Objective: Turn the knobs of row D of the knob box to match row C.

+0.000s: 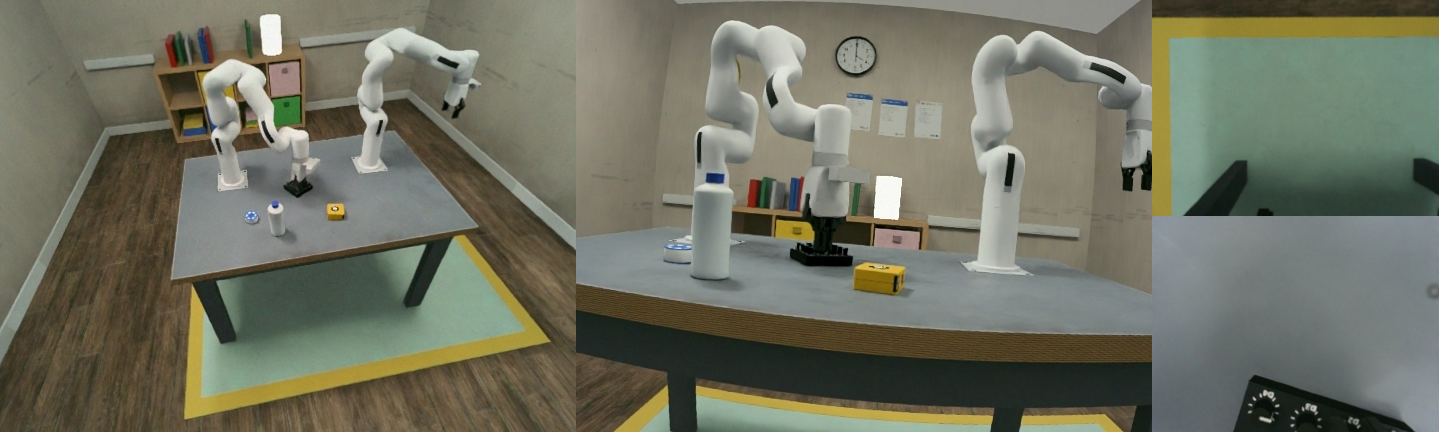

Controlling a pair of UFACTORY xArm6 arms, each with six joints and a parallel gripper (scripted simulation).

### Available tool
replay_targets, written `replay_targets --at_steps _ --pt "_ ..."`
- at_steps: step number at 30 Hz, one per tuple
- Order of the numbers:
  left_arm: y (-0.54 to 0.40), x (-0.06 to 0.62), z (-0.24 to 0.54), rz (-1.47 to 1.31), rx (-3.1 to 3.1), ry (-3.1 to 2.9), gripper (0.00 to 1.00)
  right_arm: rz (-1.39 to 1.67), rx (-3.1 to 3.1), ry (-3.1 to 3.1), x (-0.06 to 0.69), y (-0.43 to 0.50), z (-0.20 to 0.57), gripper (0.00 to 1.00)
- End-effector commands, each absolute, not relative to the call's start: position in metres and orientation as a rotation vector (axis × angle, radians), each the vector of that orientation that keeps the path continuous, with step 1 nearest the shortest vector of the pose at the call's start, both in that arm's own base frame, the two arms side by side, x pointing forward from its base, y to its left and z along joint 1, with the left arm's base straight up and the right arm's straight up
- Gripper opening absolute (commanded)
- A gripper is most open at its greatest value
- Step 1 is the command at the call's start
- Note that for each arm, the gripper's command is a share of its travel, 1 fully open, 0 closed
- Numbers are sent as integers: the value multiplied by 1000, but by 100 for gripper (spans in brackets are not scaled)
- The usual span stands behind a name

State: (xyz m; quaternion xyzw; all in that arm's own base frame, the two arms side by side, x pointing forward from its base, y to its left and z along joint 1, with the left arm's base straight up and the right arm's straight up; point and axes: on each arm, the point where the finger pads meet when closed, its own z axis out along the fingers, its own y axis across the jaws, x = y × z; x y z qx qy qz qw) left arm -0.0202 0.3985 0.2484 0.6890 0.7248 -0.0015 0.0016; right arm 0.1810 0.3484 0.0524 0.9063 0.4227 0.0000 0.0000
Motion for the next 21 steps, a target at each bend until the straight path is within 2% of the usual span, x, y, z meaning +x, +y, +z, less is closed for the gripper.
replay_targets --at_steps 1,21 --pt "399 -20 250 0 2165 2277 100 5 2849 1329 182 350 54 10" --pt "399 -20 250 0 2165 2277 100 5 2814 1402 182 350 54 10"
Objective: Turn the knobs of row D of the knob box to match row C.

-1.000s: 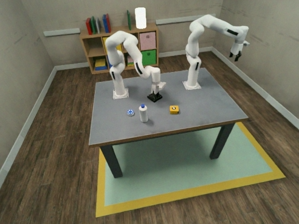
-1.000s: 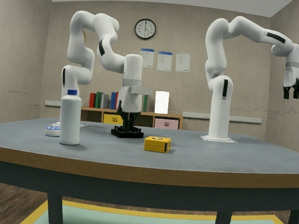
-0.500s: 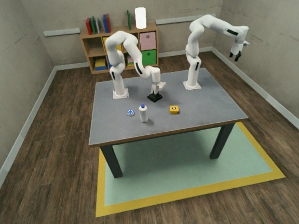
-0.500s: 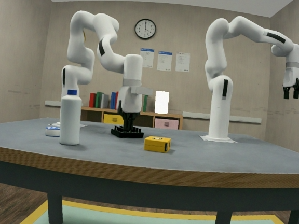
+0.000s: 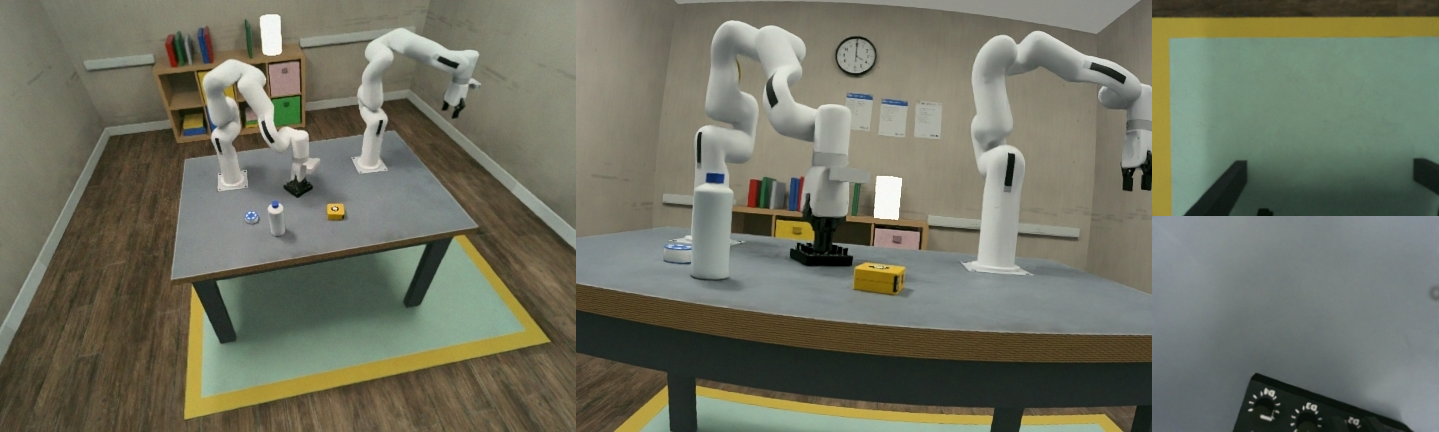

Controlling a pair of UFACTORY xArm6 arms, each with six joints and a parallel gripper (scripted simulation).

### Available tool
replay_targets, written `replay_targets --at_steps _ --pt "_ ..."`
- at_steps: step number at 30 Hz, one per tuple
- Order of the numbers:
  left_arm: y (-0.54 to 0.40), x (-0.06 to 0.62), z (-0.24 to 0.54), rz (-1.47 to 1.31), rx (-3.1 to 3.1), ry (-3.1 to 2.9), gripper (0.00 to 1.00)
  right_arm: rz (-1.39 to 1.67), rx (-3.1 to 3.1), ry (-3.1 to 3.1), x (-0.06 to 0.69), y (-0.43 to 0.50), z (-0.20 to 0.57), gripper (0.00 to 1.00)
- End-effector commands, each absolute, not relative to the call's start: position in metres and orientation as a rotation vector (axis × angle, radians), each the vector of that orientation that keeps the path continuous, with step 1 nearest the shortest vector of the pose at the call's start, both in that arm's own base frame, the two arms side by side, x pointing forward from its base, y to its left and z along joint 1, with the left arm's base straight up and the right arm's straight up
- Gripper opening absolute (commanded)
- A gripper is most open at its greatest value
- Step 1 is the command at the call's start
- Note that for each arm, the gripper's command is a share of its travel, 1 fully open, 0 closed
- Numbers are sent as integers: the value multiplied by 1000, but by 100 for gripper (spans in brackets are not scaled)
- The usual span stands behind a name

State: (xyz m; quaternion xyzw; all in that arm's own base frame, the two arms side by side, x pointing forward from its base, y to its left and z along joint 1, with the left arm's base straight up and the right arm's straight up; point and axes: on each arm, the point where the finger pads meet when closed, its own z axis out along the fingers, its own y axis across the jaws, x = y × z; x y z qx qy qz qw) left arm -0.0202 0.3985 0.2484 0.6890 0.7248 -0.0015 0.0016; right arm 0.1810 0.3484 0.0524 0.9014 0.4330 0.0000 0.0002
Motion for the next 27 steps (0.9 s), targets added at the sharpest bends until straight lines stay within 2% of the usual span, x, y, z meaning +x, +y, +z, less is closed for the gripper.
replay_targets --at_steps 1,27 --pt "399 -20 250 0 2165 2277 100 5 2806 1418 182 350 54 10" --pt "399 -20 250 0 2165 2277 100 6 2380 2053 182 350 54 10"
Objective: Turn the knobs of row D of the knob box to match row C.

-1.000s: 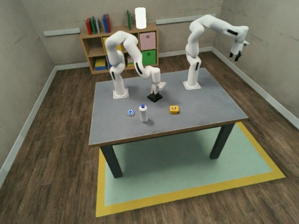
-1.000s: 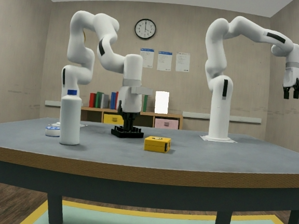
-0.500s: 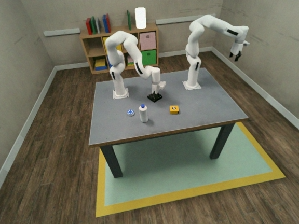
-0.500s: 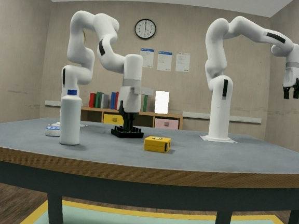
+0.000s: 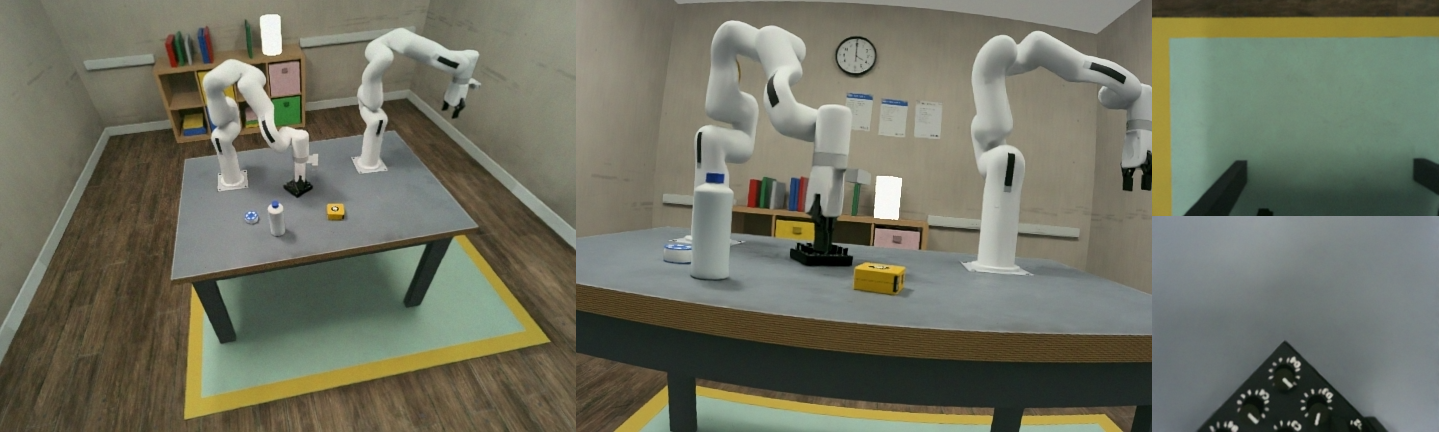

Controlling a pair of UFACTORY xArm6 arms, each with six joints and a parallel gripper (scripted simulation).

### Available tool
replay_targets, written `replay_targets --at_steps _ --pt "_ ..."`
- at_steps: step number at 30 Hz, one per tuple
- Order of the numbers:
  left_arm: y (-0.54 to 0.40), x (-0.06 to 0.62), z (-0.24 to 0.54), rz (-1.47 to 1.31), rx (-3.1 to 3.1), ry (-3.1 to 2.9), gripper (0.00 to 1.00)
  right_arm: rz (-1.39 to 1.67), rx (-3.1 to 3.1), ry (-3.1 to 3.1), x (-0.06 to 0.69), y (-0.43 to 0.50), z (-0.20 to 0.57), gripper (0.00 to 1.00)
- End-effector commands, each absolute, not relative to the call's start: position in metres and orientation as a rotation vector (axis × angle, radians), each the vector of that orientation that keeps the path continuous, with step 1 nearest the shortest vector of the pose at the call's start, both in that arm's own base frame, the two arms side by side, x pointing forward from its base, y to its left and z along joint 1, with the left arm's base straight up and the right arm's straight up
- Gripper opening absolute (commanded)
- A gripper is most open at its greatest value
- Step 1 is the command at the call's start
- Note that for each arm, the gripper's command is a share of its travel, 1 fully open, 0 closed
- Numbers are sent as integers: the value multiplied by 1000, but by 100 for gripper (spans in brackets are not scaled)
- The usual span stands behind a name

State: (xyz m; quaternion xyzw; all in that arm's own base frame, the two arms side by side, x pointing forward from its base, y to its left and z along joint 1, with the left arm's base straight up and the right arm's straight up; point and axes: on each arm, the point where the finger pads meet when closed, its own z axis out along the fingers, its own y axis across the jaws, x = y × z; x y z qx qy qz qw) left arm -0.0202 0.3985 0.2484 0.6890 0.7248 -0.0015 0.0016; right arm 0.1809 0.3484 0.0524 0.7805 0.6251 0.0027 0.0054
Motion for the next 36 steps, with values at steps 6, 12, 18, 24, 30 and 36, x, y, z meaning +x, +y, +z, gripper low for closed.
replay_targets --at_steps 6,12,18,24,30,36 --pt "399 -20 250 0 2165 2277 100 6 2216 2229 182 350 54 10" --pt "399 -20 250 0 2165 2277 100 6 2071 2363 182 350 54 10" --pt "399 -20 250 0 2165 2277 100 6 1997 2426 182 350 54 10" --pt "399 -20 250 0 2165 2277 100 6 1928 2482 182 350 54 10" --pt "399 -20 250 0 2165 2277 100 6 1905 2499 182 350 54 10" --pt "399 -20 250 0 2165 2277 100 6 1904 2500 182 350 54 10"
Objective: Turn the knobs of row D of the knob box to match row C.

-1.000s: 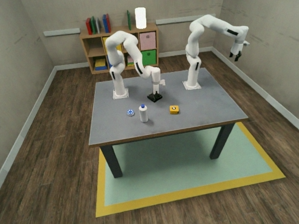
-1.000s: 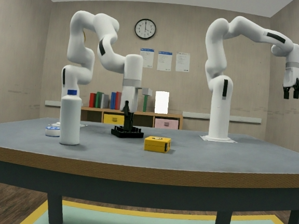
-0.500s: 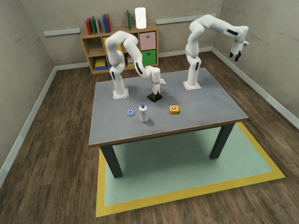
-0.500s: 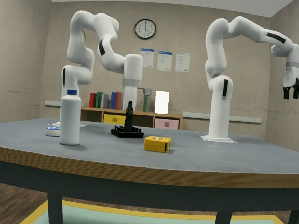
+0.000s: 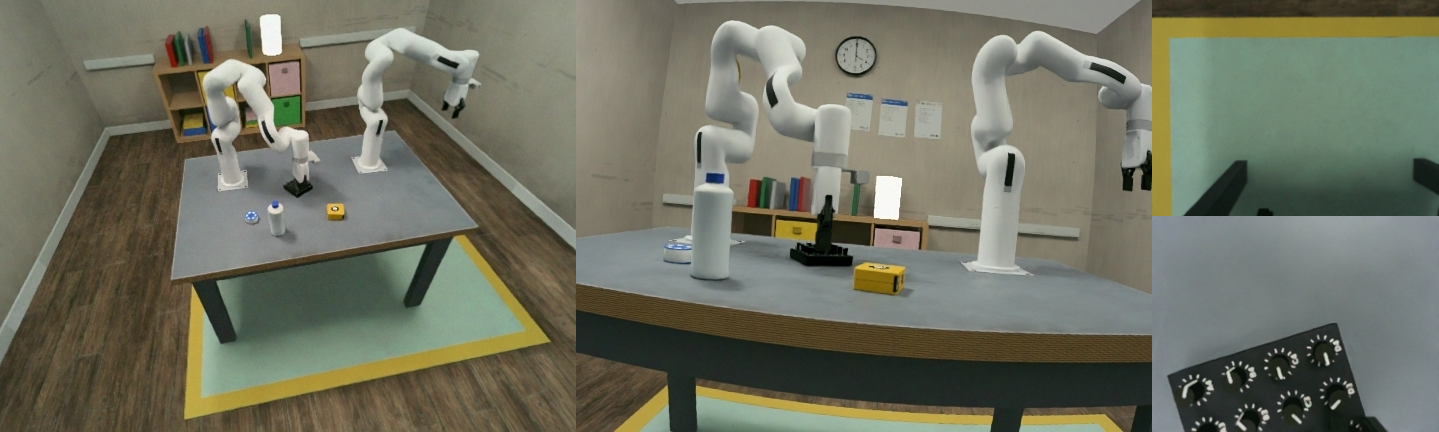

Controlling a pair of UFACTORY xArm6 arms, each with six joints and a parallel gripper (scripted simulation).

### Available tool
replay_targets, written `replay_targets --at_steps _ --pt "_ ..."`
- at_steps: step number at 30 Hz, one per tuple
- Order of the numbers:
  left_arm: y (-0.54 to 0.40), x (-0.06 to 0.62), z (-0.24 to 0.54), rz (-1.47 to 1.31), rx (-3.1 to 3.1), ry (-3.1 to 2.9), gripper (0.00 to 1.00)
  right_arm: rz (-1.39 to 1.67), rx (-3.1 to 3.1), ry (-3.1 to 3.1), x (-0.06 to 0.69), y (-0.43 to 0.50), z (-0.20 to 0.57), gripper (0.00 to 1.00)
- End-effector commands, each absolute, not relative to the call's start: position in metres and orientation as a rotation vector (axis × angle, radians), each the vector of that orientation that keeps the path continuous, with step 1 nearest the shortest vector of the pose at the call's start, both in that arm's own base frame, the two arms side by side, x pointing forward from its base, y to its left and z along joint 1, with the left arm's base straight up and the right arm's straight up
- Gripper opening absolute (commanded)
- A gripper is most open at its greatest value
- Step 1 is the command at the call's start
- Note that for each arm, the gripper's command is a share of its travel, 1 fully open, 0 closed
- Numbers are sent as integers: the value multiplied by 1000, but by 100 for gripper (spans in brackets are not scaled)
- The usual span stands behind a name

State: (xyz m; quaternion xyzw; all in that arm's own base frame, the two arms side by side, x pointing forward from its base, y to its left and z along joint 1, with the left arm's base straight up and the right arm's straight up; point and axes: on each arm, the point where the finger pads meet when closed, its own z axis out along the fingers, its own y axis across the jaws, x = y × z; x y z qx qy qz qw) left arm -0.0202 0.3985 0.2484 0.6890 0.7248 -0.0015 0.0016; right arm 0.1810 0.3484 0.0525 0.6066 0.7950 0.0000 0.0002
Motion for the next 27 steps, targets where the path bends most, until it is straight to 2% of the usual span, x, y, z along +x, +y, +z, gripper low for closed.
replay_targets --at_steps 1,2,3,27 --pt "399 -20 250 0 2165 2277 100 6 1904 2500 182 350 54 10" --pt "399 -20 250 0 2165 2277 100 6 1904 2500 182 350 54 10" --pt "399 -20 250 0 2165 2277 100 6 1904 2500 182 350 54 21" --pt "399 -20 250 0 2165 2277 100 6 1904 2500 182 350 73 21"
